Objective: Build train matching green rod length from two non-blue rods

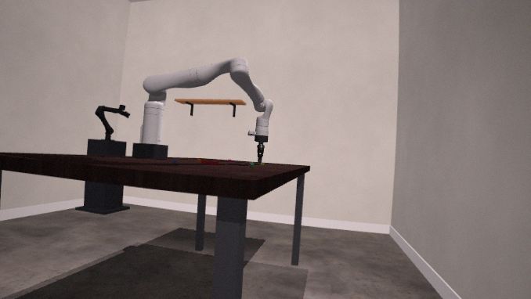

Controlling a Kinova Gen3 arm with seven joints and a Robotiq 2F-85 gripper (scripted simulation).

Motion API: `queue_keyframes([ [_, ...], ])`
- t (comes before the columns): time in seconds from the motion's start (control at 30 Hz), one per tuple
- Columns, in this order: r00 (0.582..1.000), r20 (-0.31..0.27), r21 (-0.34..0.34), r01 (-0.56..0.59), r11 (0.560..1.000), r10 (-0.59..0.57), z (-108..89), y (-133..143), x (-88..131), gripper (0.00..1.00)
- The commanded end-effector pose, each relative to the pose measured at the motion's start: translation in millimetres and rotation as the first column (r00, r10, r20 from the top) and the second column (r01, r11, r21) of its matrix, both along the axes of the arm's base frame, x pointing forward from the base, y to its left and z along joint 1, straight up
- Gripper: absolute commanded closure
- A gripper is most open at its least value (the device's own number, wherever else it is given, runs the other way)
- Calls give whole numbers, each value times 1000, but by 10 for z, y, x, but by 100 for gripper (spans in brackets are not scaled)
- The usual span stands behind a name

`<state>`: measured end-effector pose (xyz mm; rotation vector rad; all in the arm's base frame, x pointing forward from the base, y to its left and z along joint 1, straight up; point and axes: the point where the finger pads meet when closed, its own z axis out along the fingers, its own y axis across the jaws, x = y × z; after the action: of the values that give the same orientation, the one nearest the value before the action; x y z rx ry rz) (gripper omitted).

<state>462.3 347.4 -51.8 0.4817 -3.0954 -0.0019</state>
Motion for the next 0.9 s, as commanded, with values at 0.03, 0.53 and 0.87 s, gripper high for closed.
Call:
queue_keyframes([
  [0.03, 1000, 2, 1, 0, 1000, 0, 45, 5, 8, 76],
  [0.53, 1000, 2, 1, 0, 1000, 0, 641, 4, 12, 76],
  [0.87, 1000, 2, 1, 0, 1000, 0, 894, 4, 14, 76],
])
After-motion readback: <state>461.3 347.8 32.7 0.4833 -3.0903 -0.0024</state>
